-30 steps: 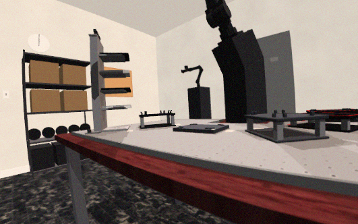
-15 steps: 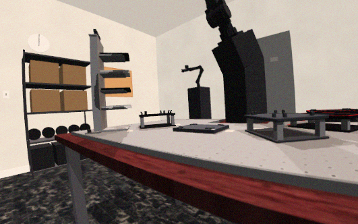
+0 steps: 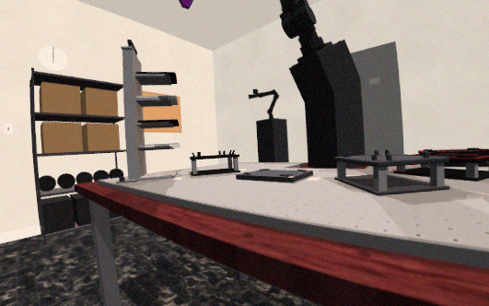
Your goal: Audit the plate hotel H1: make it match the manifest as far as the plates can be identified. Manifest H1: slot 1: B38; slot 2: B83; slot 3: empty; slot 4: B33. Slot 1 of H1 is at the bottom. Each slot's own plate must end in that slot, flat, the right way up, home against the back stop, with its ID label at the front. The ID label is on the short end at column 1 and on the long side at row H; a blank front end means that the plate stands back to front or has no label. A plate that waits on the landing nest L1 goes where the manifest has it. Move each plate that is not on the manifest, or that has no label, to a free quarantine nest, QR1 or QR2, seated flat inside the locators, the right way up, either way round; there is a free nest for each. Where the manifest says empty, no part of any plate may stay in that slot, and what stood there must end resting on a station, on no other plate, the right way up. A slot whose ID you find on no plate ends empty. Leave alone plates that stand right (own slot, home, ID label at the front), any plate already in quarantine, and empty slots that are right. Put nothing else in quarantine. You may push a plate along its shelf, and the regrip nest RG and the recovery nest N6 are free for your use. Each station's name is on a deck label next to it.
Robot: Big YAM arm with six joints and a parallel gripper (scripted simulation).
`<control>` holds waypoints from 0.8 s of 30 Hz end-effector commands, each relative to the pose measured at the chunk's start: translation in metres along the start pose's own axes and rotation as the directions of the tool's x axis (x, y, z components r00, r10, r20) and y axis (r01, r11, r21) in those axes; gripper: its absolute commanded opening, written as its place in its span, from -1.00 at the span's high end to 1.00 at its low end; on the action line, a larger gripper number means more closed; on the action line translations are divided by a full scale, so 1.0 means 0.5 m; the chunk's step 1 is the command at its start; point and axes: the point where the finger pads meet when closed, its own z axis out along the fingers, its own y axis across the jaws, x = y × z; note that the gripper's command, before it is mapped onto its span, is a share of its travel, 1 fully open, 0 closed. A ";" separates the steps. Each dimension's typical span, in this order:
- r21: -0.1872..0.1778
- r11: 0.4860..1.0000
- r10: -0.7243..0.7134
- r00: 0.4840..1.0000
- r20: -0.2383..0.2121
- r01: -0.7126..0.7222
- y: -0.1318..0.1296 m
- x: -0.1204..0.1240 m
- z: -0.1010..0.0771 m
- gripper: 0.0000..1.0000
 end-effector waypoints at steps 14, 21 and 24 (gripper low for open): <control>-0.003 0.998 -0.059 0.998 0.001 0.059 0.027 0.063 0.073 1.00; 0.000 0.995 -0.100 0.995 -0.004 0.100 0.028 0.088 0.096 1.00; 0.000 0.995 -0.099 0.995 -0.001 0.099 0.029 0.102 0.106 1.00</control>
